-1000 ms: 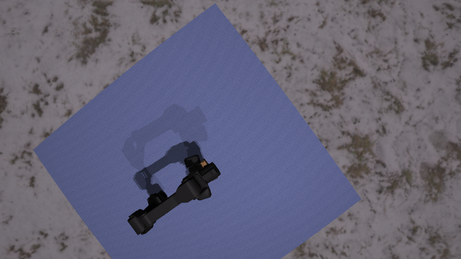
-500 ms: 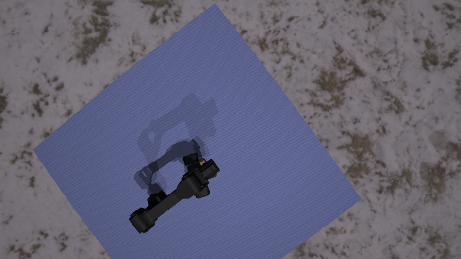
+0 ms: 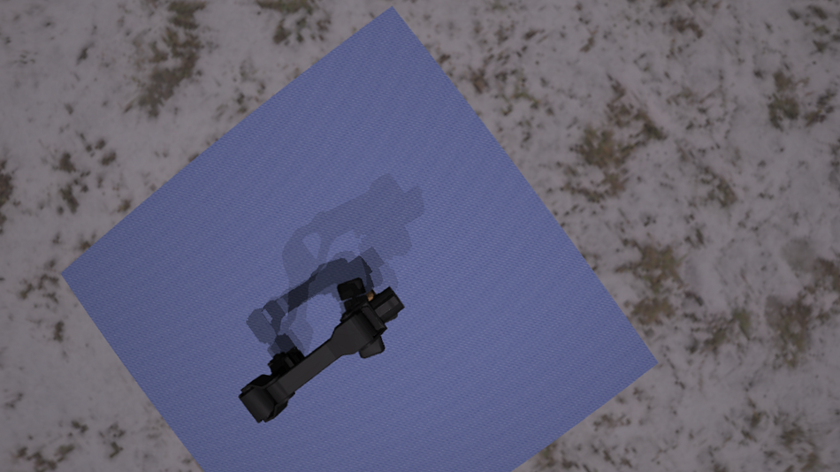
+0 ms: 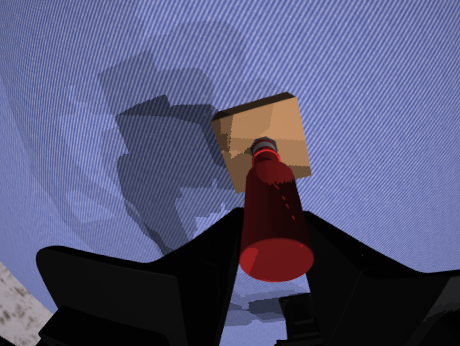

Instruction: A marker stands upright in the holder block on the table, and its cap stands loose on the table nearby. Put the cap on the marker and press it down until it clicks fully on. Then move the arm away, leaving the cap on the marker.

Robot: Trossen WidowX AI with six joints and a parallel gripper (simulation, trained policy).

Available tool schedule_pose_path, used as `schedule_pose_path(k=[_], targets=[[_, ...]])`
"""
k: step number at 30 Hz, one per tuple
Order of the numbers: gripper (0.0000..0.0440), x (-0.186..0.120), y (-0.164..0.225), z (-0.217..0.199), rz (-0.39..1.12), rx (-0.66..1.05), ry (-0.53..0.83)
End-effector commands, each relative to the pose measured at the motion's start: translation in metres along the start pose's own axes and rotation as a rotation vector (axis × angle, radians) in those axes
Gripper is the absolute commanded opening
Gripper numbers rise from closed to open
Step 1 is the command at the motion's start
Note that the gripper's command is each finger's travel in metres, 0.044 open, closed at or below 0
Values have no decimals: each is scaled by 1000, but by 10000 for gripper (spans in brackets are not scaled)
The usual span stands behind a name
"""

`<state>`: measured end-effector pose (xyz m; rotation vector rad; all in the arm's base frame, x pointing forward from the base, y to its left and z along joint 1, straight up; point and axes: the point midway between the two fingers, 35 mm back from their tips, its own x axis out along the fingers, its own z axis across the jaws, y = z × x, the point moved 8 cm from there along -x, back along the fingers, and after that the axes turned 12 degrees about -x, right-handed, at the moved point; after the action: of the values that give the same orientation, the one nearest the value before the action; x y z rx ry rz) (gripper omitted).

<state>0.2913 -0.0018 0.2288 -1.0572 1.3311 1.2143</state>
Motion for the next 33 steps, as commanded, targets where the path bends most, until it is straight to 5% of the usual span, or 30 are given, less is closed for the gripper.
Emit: schedule_pose_path(k=[1,10,13,29,33], targets=[[0,12,-1,0,25,-11,-9],[0,36,-4,-2,49,-43,-14],[79,42,-4,-3,62,-48,-4],[164,46,6,-4,106,-62,-16],[256,43,12,-4,109,-66,-24]])
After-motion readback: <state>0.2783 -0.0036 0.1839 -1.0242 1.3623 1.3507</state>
